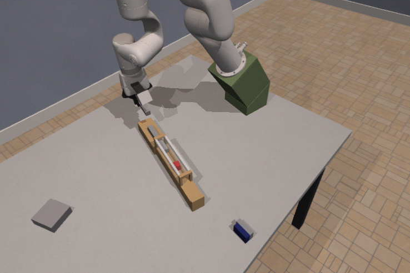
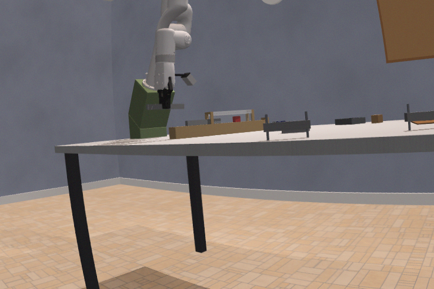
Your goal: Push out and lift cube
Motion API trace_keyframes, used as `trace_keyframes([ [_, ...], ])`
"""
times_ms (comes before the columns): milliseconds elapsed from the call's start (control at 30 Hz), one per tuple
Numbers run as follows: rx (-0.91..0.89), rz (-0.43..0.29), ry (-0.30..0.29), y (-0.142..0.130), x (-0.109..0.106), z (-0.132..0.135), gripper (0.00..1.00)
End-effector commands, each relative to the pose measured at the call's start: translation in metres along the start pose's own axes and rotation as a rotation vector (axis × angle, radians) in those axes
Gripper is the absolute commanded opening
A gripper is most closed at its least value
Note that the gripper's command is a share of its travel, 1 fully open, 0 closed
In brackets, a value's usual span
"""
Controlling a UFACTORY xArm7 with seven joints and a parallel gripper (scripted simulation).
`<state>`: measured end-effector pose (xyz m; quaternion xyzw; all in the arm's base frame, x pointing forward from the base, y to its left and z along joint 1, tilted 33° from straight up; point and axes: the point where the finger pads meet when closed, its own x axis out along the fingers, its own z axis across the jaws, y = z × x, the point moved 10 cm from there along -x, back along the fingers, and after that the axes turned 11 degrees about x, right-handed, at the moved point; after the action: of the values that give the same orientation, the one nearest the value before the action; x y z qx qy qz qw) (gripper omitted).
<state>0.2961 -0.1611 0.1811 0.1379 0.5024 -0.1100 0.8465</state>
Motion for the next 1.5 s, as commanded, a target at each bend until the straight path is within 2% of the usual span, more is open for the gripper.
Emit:
trace_keyframes([
  [0,-0.004,0.053,-0.075,-0.008,0.0,-0.005,0.0],
  [267,-0.004,0.054,-0.074,-0.008,0.003,-0.004,0.0],
  [500,-0.004,0.054,-0.074,-0.007,0.014,-0.003,0.0],
  [667,-0.004,0.054,-0.074,-0.006,0.033,-0.001,0.0],
  [1100,-0.004,0.054,-0.074,-0.006,0.045,0.0,0.0],
  [1467,-0.004,0.054,-0.074,-0.005,0.064,0.001,0.0],
])
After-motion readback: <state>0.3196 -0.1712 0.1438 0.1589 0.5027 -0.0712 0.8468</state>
